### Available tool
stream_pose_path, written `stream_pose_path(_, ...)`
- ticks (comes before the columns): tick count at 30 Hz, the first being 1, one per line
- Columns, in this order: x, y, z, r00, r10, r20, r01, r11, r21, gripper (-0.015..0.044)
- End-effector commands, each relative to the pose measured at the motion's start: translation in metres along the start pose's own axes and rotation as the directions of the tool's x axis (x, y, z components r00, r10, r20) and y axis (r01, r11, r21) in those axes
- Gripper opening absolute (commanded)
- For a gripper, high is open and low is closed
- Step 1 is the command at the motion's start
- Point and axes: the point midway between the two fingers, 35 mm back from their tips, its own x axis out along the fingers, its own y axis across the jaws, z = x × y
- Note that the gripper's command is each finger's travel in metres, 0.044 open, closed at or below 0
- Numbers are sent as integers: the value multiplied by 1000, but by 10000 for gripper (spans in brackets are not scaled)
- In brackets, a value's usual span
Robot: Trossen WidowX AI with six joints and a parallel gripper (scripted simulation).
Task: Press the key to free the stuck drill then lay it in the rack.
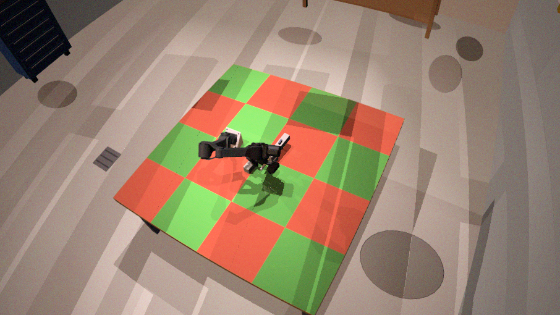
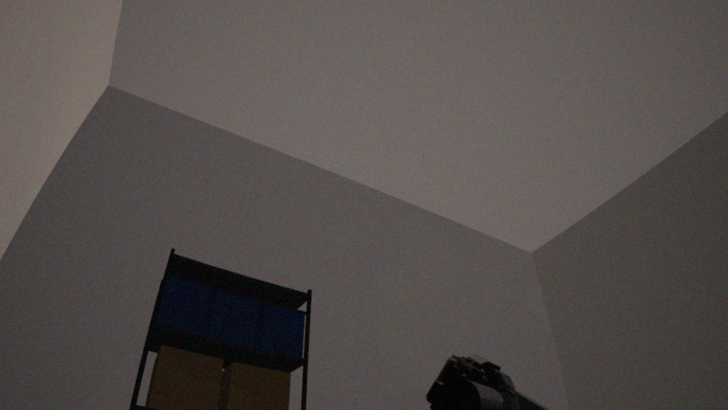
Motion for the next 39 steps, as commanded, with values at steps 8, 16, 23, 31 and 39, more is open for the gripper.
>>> stream_pose_path(8, 3, 2, 4, 1000, 5, 1, -5, 1000, -1, 440)
stream_pose_path(16, 2, 0, 3, 1000, -1, -1, 1, 1000, 1, 335)
stream_pose_path(23, 2, 0, 3, 1000, -1, -1, 1, 1000, 1, 151)
stream_pose_path(31, 2, 0, 3, 1000, -1, -1, 1, 1000, 1, 19)
stream_pose_path(39, 0, 2, 3, 1000, 5, 1, -5, 1000, -1, 0)
